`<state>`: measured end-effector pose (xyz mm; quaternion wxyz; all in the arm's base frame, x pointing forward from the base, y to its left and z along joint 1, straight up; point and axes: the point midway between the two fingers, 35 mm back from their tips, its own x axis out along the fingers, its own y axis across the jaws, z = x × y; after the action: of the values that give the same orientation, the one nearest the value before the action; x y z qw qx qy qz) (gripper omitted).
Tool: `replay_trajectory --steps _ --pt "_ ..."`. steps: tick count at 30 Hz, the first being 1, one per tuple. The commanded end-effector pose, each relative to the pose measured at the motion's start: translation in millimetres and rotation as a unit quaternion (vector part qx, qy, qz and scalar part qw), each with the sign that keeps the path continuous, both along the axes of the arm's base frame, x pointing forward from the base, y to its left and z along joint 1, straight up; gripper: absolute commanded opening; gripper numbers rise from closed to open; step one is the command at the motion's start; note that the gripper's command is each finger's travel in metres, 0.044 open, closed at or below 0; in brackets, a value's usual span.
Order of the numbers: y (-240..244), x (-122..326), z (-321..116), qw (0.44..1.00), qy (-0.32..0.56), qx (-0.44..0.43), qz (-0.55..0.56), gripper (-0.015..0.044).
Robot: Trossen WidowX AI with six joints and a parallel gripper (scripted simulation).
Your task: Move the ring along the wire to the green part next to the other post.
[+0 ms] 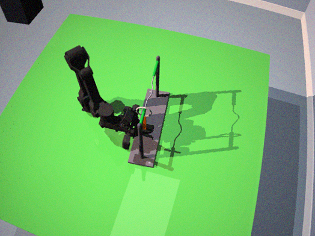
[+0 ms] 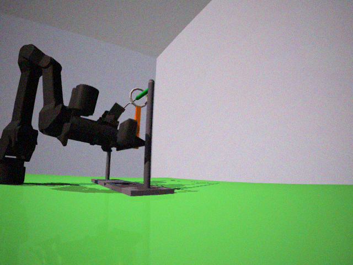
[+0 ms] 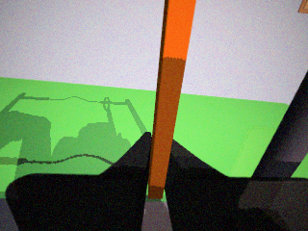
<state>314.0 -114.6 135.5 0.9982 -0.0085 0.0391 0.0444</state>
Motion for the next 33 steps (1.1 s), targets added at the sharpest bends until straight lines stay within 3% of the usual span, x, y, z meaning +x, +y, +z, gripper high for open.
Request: replay_trajectory --steps 1,33 --pt "-0.8 1.0 2.9 1.0 -0.002 0.0 -0.001 -0.015" --pt "9.6 0.3 2.8 1.0 -0.002 0.001 0.0 -0.015"
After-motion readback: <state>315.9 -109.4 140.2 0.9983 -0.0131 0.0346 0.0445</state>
